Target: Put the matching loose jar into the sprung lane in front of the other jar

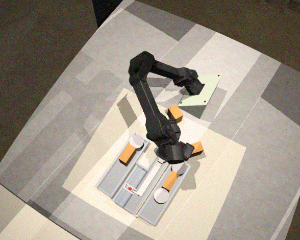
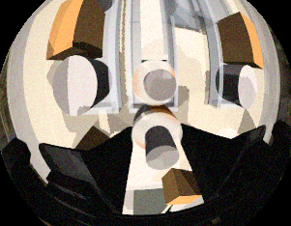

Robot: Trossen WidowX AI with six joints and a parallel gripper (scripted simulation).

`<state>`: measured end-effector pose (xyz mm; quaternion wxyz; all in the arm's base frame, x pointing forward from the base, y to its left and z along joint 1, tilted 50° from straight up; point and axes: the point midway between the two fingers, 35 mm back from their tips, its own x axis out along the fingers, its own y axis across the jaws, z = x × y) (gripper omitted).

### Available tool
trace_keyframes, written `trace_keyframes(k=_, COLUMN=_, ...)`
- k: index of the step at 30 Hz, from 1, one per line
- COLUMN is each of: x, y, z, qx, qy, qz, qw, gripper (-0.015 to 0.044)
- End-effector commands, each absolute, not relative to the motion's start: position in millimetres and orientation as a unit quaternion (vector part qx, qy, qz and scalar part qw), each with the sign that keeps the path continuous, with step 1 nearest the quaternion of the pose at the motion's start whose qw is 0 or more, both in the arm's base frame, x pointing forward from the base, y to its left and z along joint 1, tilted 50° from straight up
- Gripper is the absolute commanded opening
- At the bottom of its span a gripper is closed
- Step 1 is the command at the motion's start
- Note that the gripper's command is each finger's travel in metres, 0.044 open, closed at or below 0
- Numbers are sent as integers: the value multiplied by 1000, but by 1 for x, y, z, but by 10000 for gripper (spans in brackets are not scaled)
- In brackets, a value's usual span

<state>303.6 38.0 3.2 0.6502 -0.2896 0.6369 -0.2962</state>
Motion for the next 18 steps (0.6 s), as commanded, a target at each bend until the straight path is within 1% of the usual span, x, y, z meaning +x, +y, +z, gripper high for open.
trace_keyframes(k=1, x=312, y=40, z=6, qx=-290, qy=627, qz=-297, qw=660, gripper=0)
trace_keyframes(k=18, x=318, y=40, z=7, qx=-290, qy=626, qz=-297, qw=660, gripper=0)
